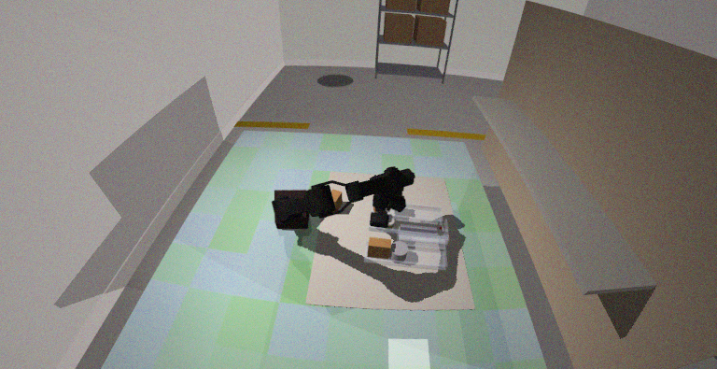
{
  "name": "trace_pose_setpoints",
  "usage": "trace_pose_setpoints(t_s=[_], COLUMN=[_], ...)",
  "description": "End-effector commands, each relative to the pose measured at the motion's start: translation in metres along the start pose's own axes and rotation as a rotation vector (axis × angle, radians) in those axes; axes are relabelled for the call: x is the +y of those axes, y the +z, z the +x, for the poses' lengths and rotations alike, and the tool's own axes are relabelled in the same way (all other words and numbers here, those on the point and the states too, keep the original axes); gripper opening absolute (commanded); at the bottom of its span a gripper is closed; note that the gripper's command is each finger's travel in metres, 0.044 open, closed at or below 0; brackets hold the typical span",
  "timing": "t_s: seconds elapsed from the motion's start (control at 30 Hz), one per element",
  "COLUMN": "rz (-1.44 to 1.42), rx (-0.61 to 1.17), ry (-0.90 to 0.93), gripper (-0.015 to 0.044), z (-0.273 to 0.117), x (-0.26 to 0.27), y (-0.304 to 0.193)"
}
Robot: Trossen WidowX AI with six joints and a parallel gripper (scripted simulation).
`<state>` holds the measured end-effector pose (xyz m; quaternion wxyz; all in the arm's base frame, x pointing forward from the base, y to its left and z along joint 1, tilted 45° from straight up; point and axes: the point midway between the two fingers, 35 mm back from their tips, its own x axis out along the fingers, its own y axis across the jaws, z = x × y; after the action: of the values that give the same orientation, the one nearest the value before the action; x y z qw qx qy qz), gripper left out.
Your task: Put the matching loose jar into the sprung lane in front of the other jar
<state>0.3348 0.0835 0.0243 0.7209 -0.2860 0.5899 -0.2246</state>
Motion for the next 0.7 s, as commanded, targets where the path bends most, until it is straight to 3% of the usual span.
trace_pose_setpoints(t_s=[0.0,0.67], rz=[0.008,0.008], rx=[-0.015,-0.015], ry=[-0.011,-0.011], gripper=[0.0,0.0], z=[0.0019,0.0074], x=[-0.002,-0.003], y=[0.0034,0.0023])
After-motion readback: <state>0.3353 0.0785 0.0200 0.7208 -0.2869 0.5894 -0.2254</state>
